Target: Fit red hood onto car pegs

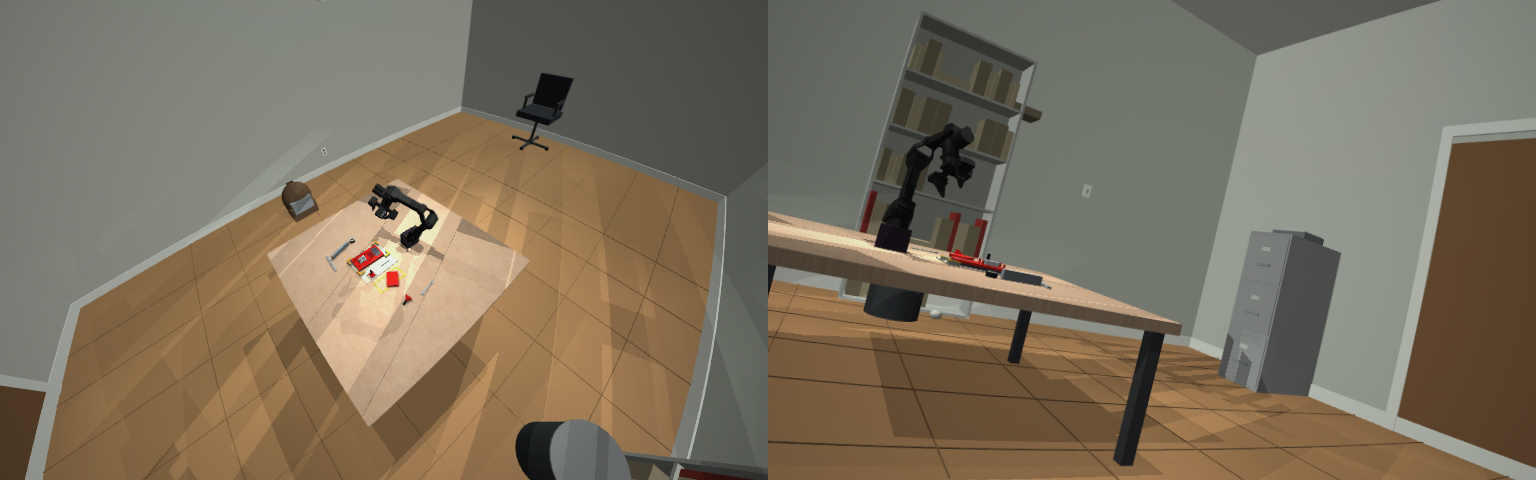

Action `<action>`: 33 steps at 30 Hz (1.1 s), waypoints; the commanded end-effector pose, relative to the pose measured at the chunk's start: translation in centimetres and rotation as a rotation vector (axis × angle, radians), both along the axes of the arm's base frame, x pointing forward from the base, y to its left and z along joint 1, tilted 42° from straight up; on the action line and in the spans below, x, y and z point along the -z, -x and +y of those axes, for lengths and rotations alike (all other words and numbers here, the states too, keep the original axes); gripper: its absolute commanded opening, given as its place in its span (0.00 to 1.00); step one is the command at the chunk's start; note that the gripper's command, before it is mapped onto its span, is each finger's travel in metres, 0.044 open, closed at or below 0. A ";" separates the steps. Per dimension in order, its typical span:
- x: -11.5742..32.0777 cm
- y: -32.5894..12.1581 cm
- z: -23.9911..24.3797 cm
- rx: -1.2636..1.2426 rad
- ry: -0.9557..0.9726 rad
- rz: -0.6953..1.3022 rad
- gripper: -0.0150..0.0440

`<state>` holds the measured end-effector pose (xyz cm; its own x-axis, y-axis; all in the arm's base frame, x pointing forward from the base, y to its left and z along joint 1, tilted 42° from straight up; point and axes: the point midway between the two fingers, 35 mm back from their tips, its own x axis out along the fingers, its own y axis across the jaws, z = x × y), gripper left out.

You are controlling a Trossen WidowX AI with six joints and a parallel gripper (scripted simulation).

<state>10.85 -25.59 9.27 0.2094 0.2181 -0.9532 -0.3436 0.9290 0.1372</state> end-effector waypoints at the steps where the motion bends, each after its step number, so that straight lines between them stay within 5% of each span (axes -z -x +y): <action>1: -0.8 -4.1 2.1 -0.053 -0.013 -0.031 1.00; 18: -3.7 -15.6 15.9 -0.314 -0.190 -0.136 1.00; 33: -6.7 -17.6 30.4 -0.543 -0.407 -0.128 1.00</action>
